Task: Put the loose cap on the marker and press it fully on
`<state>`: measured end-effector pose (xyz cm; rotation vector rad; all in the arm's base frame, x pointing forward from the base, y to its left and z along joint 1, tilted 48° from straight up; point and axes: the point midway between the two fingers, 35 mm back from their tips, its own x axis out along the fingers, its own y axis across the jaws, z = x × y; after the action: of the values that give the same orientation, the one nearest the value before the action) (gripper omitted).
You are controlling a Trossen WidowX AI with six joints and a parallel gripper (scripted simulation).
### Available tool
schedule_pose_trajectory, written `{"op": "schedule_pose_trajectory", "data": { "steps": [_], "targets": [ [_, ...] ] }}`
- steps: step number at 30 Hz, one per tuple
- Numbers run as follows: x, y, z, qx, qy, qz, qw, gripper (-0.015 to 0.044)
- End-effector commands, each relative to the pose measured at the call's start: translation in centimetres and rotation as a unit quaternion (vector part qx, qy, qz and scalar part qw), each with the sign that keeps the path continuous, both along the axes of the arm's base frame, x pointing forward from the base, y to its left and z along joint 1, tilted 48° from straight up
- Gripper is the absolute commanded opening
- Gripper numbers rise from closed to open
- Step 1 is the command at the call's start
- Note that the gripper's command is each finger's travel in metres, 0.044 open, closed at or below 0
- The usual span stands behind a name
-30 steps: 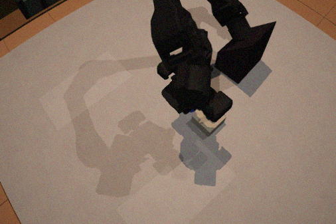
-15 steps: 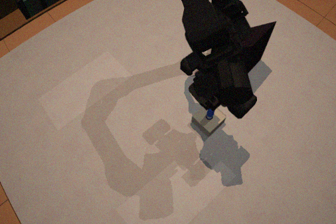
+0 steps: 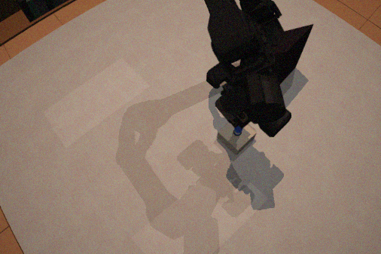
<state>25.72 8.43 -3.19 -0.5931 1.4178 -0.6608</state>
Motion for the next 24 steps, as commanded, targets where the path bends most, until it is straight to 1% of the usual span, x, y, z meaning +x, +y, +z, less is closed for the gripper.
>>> {"op": "schedule_pose_trajectory", "data": {
  "steps": [1,24],
  "targets": [
    [-0.1,-0.6,-0.5,-0.004,0.004,0.003,1.000,0.0000],
    [0.0,-3.3,-3.0,-0.004,0.003,0.003,1.000,0.0000]
  ]
}}
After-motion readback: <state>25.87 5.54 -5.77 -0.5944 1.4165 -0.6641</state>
